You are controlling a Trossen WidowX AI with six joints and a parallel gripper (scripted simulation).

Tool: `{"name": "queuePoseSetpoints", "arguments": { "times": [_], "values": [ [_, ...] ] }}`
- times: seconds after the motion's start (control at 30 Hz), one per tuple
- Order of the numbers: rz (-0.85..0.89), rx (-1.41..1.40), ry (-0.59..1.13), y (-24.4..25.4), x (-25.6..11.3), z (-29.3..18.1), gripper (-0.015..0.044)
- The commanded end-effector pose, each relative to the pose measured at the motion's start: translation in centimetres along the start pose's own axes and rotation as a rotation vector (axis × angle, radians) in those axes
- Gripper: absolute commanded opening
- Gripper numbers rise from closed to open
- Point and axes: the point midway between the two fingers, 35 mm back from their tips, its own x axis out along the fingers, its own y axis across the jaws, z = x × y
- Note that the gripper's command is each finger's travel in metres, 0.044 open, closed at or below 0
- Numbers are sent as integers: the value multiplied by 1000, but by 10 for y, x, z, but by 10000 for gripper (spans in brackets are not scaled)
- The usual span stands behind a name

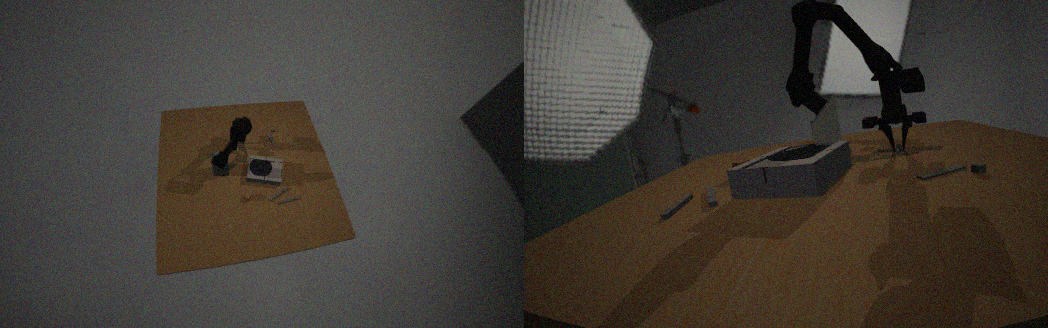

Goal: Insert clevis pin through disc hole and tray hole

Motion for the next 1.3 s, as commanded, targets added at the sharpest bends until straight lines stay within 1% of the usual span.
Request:
{"name": "queuePoseSetpoints", "arguments": {
  "times": [0.0,0.03,0.2,0.5,1.13,1.27],
  "values": [
    [-1,-4,-2,0,1,0,55],
    [-1,-4,-2,0,1,0,29],
    [-1,-4,-2,0,1,0,0],
    [0,-3,-2,0,-2,0,0],
    [4,0,0,1,-67,0,0],
    [4,-1,0,1,-71,0,0]
  ]
}}
